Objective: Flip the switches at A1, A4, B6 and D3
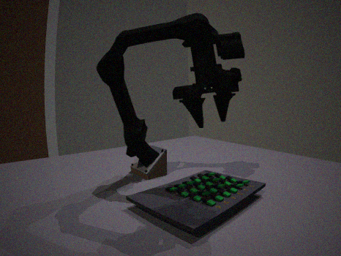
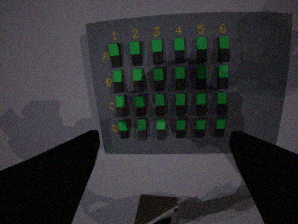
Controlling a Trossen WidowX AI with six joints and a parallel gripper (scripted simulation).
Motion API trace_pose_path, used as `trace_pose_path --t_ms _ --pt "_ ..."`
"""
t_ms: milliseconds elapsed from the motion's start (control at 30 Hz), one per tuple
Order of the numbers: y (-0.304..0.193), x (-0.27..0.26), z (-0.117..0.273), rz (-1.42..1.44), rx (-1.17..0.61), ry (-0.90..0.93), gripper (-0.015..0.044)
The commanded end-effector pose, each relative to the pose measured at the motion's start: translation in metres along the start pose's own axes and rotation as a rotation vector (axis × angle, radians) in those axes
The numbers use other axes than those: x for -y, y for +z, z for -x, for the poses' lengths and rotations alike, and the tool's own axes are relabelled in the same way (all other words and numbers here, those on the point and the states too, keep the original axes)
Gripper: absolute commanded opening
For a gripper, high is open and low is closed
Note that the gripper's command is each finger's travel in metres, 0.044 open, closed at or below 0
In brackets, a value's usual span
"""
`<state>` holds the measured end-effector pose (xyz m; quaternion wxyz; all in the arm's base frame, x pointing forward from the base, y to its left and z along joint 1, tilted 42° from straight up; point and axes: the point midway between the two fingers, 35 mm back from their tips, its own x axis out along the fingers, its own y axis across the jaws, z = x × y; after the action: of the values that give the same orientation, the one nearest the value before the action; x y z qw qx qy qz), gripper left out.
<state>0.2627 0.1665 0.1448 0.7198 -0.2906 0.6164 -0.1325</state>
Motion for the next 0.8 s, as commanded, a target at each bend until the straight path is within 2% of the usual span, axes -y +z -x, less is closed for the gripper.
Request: trace_pose_path --t_ms 0,100,300,467,600,700,767 --pt "0.001 -0.001 -0.001 0.001 -0.001 -0.002 0.0374" --pt "0.019 -0.021 -0.024 0.016 -0.016 -0.025 0.0295" --pt "0.053 -0.067 -0.095 0.058 -0.058 -0.082 0.0137" --pt "0.056 -0.072 -0.104 0.063 -0.063 -0.088 0.0006" --pt "0.056 -0.072 -0.107 0.063 -0.065 -0.088 0.0" --pt "0.055 -0.069 -0.136 0.062 -0.086 -0.09 0.0" --pt "0.055 -0.068 -0.139 0.061 -0.089 -0.09 0.0"
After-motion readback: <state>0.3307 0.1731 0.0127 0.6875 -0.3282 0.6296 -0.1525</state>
